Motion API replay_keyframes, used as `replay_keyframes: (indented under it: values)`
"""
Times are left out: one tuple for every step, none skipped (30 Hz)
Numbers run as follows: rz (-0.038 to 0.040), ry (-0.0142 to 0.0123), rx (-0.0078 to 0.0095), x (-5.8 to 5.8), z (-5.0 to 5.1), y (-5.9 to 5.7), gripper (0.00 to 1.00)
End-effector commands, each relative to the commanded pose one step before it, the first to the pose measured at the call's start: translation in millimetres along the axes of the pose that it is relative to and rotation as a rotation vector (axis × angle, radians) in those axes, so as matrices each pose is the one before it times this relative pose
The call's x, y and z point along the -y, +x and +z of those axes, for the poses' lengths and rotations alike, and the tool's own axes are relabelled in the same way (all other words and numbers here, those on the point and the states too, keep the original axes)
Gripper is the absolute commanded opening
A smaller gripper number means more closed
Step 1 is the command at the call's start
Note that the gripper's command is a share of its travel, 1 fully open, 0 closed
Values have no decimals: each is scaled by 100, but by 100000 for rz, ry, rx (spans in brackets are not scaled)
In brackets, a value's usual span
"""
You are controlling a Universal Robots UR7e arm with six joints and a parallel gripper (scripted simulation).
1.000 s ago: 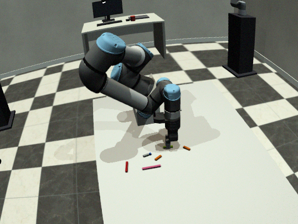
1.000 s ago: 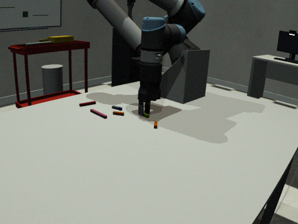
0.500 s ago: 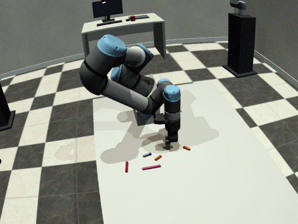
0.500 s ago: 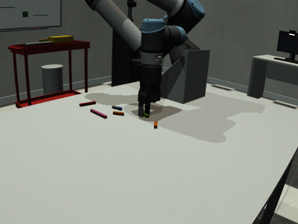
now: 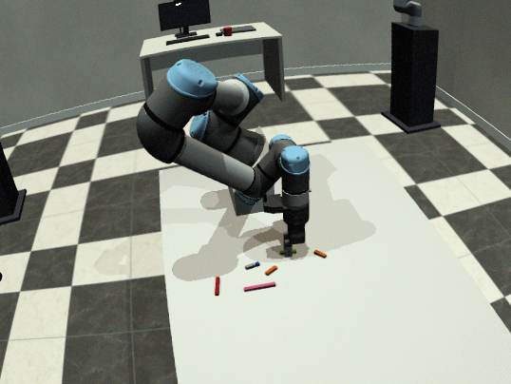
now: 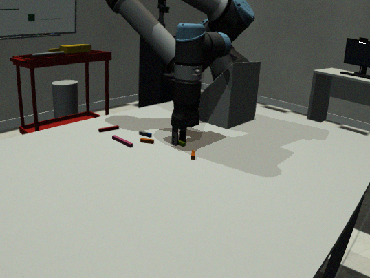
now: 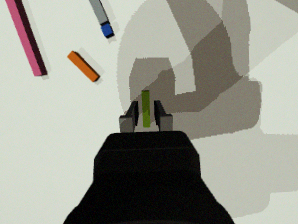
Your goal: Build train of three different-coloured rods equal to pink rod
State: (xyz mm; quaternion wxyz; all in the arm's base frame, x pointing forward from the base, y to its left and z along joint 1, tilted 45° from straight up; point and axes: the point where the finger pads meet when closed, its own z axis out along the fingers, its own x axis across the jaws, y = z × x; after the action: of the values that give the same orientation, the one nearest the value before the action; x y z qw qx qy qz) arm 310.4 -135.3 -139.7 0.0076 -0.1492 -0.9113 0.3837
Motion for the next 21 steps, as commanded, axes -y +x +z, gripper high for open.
replay_keyframes:
  values:
    - [20, -22, 98, -4, -31, -24, 54]
    - [0, 0, 0, 0, 0, 0, 54]
    - [0, 0, 0, 0, 0, 0, 54]
    - [0, 0, 0, 0, 0, 0, 54]
    - [0, 0, 0, 0, 0, 0, 54]
    - [0, 0, 0, 0, 0, 0, 54]
    - [0, 0, 0, 0, 0, 0, 54]
    - [0, 0, 0, 0, 0, 0, 54]
    - [0, 0, 0, 0, 0, 0, 54]
    - [0, 0, 0, 0, 0, 0, 54]
    - [0, 0, 0, 0, 0, 0, 54]
    - [0, 0, 0, 0, 0, 0, 54]
    - [0, 0, 0, 0, 0, 0, 54]
    - [0, 0, 0, 0, 0, 0, 54]
    - [0, 0, 0, 0, 0, 0, 54]
    - [0, 0, 0, 0, 0, 0, 24]
    - [0, 0, 0, 0, 0, 0, 24]
    - [0, 0, 0, 0, 0, 0, 24]
    - [0, 0, 0, 0, 0, 0, 24]
    - [0, 0, 0, 0, 0, 0, 24]
    - [0, 0, 0, 0, 0, 0, 24]
